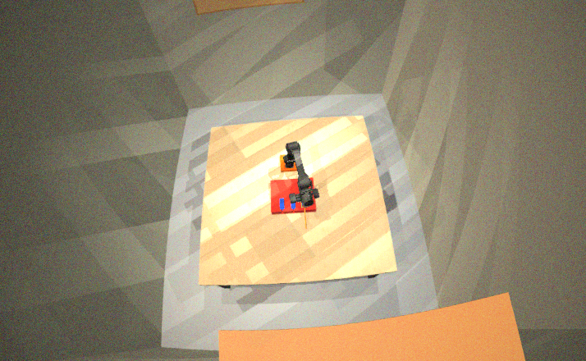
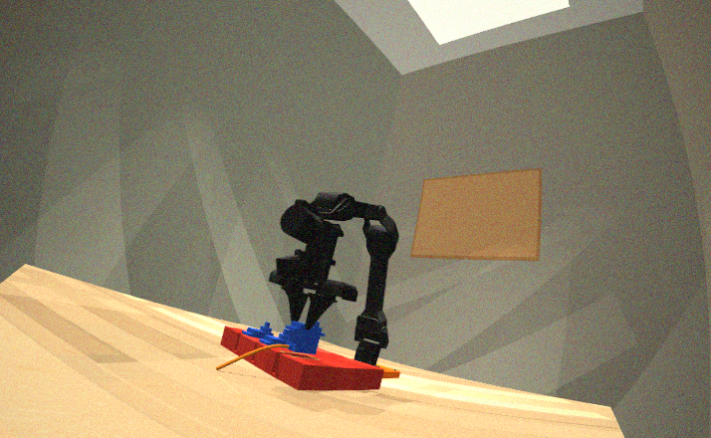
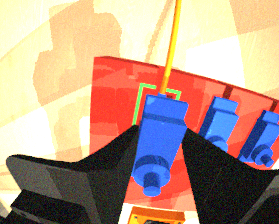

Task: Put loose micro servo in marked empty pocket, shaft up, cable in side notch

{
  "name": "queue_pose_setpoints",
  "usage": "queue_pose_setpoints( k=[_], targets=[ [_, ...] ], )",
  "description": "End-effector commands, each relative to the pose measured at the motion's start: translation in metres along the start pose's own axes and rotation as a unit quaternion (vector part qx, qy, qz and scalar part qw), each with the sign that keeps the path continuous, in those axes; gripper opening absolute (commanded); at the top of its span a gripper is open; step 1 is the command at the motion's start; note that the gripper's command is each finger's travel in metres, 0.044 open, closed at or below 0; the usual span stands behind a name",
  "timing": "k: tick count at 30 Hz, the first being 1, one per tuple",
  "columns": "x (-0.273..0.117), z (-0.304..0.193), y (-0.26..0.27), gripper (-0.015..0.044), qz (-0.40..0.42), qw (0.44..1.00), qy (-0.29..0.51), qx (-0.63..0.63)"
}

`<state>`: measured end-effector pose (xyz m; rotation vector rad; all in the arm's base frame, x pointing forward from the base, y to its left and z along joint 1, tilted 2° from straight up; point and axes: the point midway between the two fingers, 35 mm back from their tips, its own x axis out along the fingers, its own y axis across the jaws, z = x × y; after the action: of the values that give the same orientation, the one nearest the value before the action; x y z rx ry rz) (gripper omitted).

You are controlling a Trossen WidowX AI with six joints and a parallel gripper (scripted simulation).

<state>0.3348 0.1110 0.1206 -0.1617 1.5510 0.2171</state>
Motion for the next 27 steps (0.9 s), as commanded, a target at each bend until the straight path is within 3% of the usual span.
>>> queue_pose_setpoints(
  k=[1,27],
  targets=[
    [0.0,0.0,0.001,0.0,0.0,1.0,-0.001,-0.001],
    [0.014,0.0,0.001,0.0,0.0,1.0,-0.001,-0.001]
  ],
)
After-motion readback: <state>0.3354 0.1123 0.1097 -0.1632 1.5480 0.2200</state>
